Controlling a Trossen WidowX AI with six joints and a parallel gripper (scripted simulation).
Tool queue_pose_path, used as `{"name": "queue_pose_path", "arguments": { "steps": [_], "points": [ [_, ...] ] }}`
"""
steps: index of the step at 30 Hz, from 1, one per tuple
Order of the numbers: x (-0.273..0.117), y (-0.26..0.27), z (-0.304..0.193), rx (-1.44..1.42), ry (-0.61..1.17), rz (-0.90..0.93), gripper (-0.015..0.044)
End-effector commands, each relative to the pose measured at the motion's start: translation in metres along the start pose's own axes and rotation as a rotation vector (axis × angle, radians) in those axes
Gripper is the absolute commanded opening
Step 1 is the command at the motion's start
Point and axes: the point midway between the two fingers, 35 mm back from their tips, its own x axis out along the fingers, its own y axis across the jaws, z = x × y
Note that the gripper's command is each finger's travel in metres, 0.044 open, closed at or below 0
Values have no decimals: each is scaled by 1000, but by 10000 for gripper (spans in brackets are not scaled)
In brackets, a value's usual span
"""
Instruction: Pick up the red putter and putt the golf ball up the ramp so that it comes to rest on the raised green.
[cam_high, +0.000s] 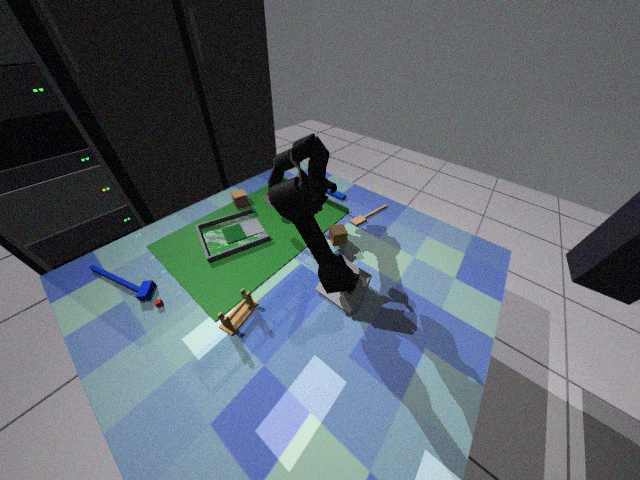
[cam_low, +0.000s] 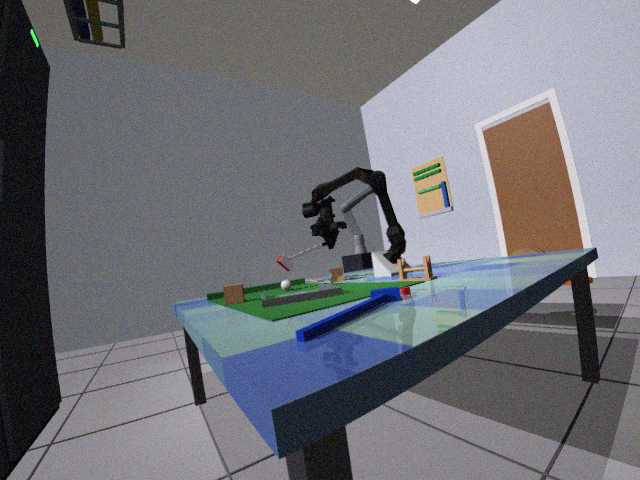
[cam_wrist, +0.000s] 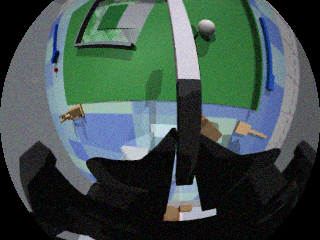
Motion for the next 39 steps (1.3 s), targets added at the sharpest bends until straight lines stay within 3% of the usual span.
{"name": "queue_pose_path", "arguments": {
  "steps": [1, 8, 39],
  "points": [
    [-2, -25, -9, 140, 1, -16, 0],
    [1, -58, -26, 353, 12, -27, 0],
    [59, -60, -27, 352, 11, -25, 0]
  ]
}}
